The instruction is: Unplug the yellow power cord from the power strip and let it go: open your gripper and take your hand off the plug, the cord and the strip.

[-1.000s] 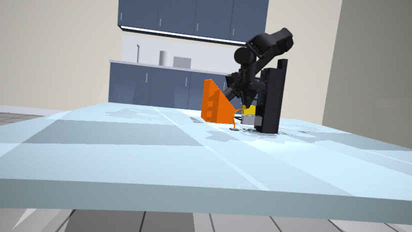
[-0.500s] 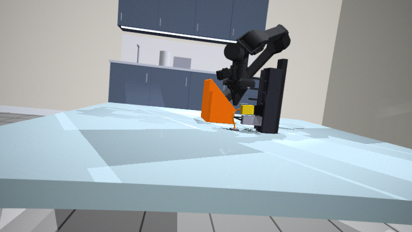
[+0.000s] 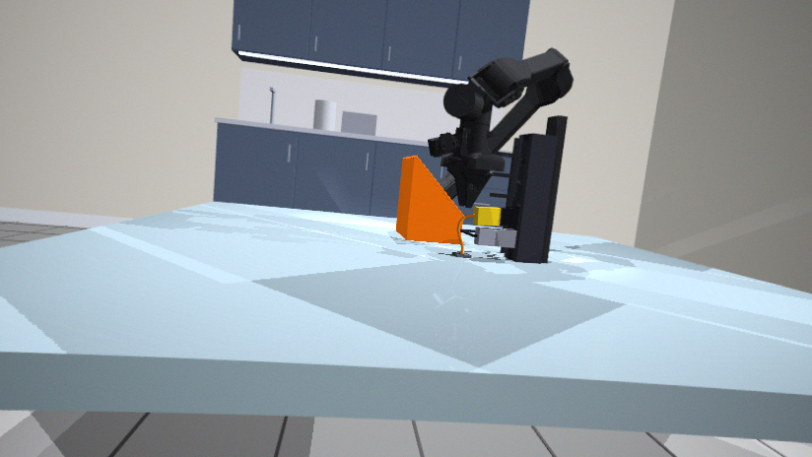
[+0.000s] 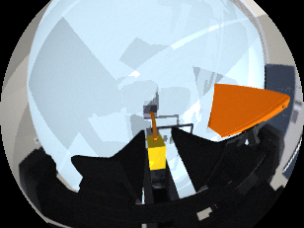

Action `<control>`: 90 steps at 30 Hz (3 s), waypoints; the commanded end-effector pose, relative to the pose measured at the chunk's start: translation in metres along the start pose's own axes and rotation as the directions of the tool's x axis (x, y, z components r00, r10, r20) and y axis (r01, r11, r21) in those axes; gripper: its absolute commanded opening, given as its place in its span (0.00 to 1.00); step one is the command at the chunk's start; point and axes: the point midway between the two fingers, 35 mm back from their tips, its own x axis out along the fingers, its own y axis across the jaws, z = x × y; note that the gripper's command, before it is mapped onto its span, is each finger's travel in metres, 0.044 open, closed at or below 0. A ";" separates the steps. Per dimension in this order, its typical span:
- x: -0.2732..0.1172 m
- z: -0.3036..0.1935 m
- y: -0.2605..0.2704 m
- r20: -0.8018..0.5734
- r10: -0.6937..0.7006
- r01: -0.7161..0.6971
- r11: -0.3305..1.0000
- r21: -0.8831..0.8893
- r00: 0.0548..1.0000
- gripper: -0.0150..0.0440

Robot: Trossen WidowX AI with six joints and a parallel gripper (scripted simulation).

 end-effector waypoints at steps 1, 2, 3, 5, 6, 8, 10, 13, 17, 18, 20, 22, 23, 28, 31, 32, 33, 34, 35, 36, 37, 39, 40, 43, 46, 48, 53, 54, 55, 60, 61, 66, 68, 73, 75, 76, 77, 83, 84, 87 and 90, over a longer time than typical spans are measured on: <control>-0.006 0.001 0.001 0.000 0.016 -0.016 1.000 0.007 1.000 0.53; -0.006 0.001 0.001 0.000 0.016 -0.016 1.000 0.007 1.000 0.53; -0.006 0.000 0.001 0.000 0.016 -0.016 1.000 0.007 1.000 0.53; -0.006 -0.001 0.001 0.000 0.016 -0.016 1.000 0.007 1.000 0.53; -0.006 -0.002 0.001 0.000 0.016 -0.016 1.000 0.007 1.000 0.53; -0.006 -0.005 0.001 0.001 0.016 -0.016 1.000 0.007 1.000 0.53; -0.006 -0.008 0.001 0.001 0.016 -0.016 1.000 0.007 1.000 0.53; -0.006 -0.013 0.002 0.000 0.016 -0.016 1.000 0.007 1.000 0.53; -0.006 -0.020 0.002 0.000 0.016 -0.016 1.000 0.007 1.000 0.53; -0.006 -0.021 0.002 0.000 0.016 -0.016 1.000 0.007 1.000 0.53; -0.006 -0.025 0.002 0.000 0.016 -0.016 1.000 0.007 1.000 0.53; -0.006 -0.028 0.002 0.000 0.016 -0.016 1.000 0.007 1.000 0.53; -0.006 -0.029 0.002 -0.001 0.016 -0.016 1.000 0.007 1.000 0.53; -0.006 -0.038 0.001 -0.001 0.016 -0.016 1.000 0.007 1.000 0.53; -0.006 -0.041 0.001 -0.002 0.016 -0.016 1.000 0.007 1.000 0.53; -0.006 -0.042 0.001 -0.002 0.016 -0.016 1.000 0.007 1.000 0.53; -0.006 -0.042 0.001 -0.002 0.016 -0.016 1.000 0.007 1.000 0.53; -0.006 -0.042 0.001 -0.002 0.016 -0.016 1.000 0.007 1.000 0.53; -0.005 -0.042 0.001 -0.002 0.016 -0.016 1.000 0.007 1.000 0.53; -0.005 -0.042 0.001 -0.002 0.016 -0.016 1.000 0.007 1.000 0.53; -0.004 -0.042 0.001 -0.002 0.016 -0.016 1.000 0.007 1.000 0.53; -0.001 -0.042 0.001 -0.002 0.016 -0.016 1.000 0.007 1.000 0.53; 0.000 -0.042 0.001 -0.002 0.016 -0.016 1.000 0.007 1.000 0.53; 0.005 -0.042 0.001 -0.002 0.016 -0.016 1.000 0.007 1.000 0.53; 0.006 -0.042 0.001 -0.003 0.016 -0.016 1.000 0.007 1.000 0.53; 0.003 -0.042 0.002 0.002 0.013 -0.013 1.000 0.002 1.000 0.44; 0.003 -0.042 0.002 0.002 0.013 -0.013 1.000 0.002 1.000 0.31; 0.003 -0.042 0.002 0.002 0.013 -0.013 1.000 0.002 1.000 0.30; 0.003 -0.042 0.002 0.002 0.013 -0.013 1.000 0.002 1.000 0.29; 0.003 -0.041 0.002 0.002 0.013 -0.013 1.000 0.002 1.000 0.25; 0.003 -0.040 0.002 0.002 0.014 -0.014 1.000 0.002 1.000 0.25; 0.003 -0.033 0.003 0.003 0.014 -0.014 1.000 0.003 1.000 0.25; 0.003 -0.030 0.003 0.004 0.014 -0.014 1.000 0.003 1.000 0.25; 0.003 -0.022 0.004 0.004 0.014 -0.014 1.000 0.004 1.000 0.25; 0.002 -0.018 0.004 0.005 0.015 -0.015 1.000 0.004 1.000 0.25; 0.002 -0.017 0.004 0.005 0.015 -0.015 1.000 0.004 1.000 0.25; 0.002 -0.015 0.004 0.005 0.015 -0.015 1.000 0.004 1.000 0.25; 0.000 -0.005 0.004 0.006 0.015 -0.015 1.000 0.005 1.000 0.25; 0.000 -0.004 0.004 0.006 0.015 -0.015 1.000 0.005 1.000 0.25; -0.001 0.001 0.004 0.006 0.015 -0.015 1.000 0.005 1.000 0.25; -0.001 0.006 0.003 0.006 0.016 -0.016 1.000 0.005 1.000 0.25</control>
